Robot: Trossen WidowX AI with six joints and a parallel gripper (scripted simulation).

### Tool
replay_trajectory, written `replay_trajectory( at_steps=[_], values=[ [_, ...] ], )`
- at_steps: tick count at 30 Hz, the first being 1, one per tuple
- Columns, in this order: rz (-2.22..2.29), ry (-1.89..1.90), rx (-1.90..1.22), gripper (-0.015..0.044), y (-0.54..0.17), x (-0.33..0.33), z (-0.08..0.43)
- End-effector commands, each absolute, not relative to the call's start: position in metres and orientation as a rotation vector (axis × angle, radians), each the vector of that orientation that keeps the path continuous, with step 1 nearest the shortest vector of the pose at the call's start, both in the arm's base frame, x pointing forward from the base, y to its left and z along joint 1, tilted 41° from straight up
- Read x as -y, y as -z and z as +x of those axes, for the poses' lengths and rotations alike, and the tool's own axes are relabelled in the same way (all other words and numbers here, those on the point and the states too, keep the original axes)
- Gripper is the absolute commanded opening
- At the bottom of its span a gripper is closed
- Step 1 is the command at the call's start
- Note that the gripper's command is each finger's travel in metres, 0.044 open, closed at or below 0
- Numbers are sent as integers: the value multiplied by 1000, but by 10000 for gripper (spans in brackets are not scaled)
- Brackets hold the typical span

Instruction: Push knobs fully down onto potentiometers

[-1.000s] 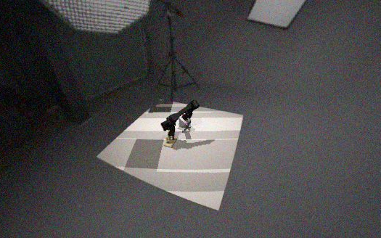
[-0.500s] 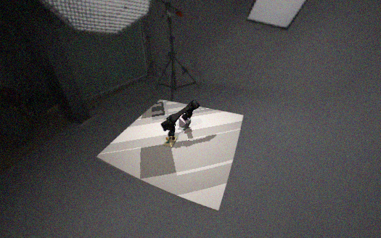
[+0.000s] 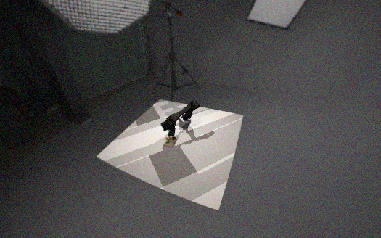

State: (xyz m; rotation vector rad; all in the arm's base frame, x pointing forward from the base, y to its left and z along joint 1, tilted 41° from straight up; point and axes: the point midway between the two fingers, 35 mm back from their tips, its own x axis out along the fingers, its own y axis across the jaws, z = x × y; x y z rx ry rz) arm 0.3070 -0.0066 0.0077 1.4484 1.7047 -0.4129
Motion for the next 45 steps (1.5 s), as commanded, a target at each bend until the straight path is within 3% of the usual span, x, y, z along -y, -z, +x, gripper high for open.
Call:
replay_trajectory(
  at_steps=[1, 45],
  values=[
    [1453, 412, -1706, 0, -7, 5, 307],
    [1453, 412, -1707, 0, 0, -2, 307]
  ],
)
